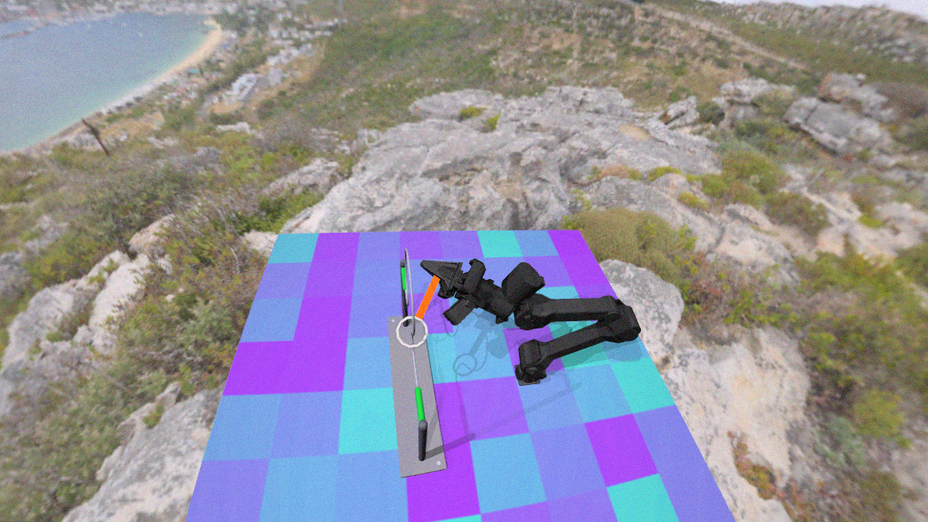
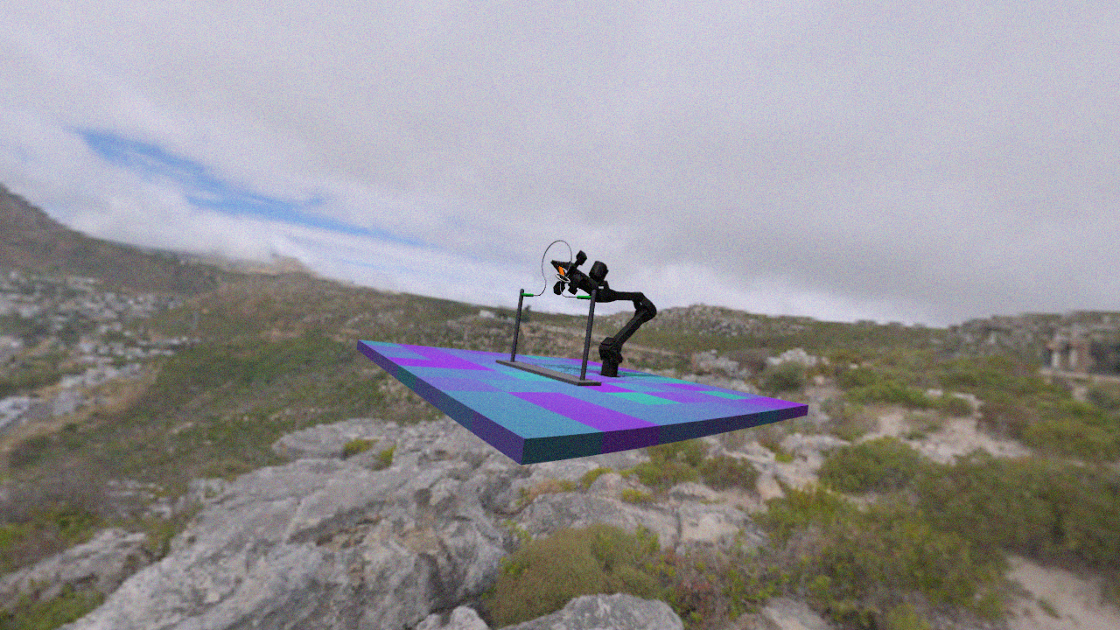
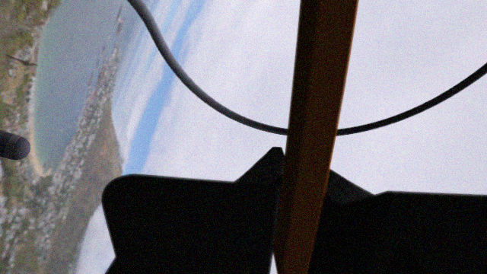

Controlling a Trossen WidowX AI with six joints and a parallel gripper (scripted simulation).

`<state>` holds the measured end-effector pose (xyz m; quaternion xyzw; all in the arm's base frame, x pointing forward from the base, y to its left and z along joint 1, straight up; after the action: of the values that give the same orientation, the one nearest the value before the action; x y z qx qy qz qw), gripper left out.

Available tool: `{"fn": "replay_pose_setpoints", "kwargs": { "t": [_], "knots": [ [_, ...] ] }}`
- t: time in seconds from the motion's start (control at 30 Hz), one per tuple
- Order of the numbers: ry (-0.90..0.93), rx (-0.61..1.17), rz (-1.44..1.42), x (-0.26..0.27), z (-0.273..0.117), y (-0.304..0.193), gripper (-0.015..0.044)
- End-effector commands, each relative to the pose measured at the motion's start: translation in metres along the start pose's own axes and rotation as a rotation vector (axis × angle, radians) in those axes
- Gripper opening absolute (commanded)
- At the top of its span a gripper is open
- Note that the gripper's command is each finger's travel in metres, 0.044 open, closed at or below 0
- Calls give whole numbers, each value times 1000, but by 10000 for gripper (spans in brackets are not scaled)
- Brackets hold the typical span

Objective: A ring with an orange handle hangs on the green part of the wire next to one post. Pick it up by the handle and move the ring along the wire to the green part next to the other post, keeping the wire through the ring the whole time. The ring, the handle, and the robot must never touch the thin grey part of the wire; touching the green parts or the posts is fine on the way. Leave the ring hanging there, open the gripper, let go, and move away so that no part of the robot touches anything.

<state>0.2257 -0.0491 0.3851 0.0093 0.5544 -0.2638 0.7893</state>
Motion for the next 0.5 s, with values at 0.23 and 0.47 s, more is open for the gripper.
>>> {"fn": "replay_pose_setpoints", "kwargs": {
  "t": [0.23,0.47],
  "knots": [
    [98,40,177,28,-6,-2,-150],
    [176,74,319,48,-12,1,-150]
  ]
}}
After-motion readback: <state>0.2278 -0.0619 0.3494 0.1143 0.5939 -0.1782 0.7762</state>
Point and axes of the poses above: the point midway between the two fingers, 35 mm back from their tips, its own z axis out along the fingers, its own x axis across the jaws, y = z × x, the point moved 6 cm from there along -z, back along the fingers, and after that the axes turned 11 degrees about z, right-handed, at the moved point
